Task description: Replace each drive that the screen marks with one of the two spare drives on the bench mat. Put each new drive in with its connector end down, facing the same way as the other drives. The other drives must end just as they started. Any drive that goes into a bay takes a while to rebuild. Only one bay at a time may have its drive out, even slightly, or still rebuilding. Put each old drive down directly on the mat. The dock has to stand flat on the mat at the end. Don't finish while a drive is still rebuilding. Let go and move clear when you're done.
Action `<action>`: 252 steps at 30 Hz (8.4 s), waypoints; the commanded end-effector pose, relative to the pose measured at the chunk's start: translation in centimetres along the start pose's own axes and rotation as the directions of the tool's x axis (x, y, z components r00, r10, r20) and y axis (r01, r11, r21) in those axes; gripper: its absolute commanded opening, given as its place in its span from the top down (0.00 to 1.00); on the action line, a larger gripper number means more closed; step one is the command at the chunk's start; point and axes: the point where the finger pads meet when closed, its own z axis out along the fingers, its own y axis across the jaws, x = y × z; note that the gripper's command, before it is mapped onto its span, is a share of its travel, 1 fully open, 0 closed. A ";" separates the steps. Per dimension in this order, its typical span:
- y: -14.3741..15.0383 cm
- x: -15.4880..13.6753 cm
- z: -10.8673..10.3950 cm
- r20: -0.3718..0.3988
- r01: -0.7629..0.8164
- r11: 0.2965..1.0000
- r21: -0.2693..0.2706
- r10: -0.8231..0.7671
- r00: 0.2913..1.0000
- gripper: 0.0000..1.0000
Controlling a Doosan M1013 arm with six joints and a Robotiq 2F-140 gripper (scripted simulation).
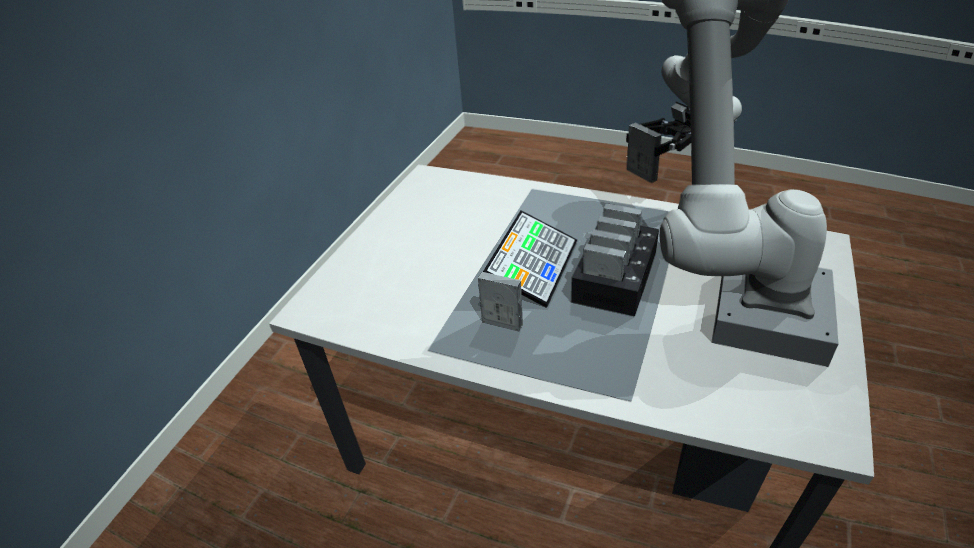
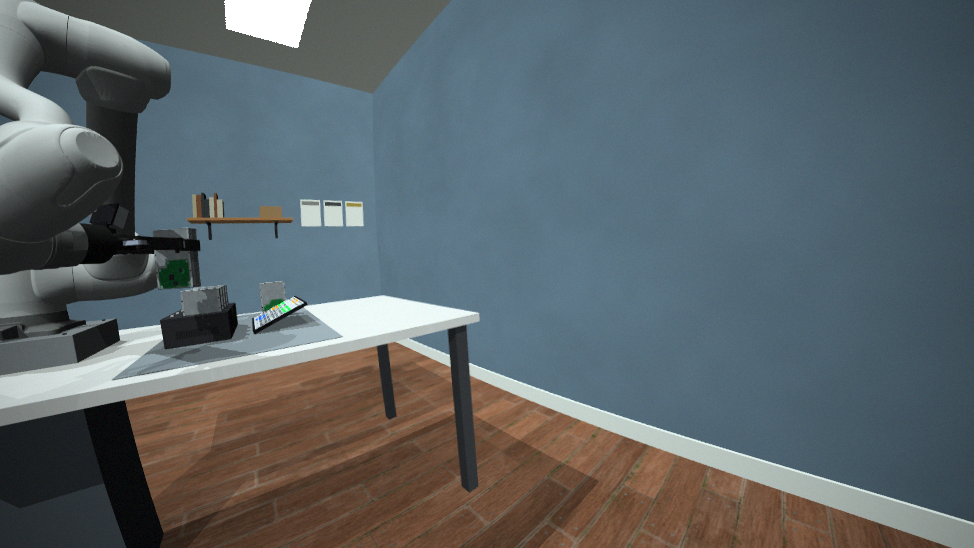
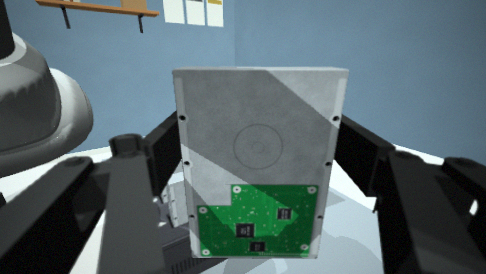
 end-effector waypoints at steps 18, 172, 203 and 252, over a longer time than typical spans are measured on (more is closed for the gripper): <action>0.0 -1.7 0.0 0.000 0.001 1.000 0.000 -0.001 1.000 0.90; 0.0 -17.3 0.0 0.000 0.001 1.000 0.000 -0.001 1.000 0.90; 0.0 -17.3 0.0 0.000 0.001 1.000 0.000 -0.001 1.000 0.11; 0.0 -17.3 0.0 0.000 0.001 1.000 0.000 -0.001 1.000 0.11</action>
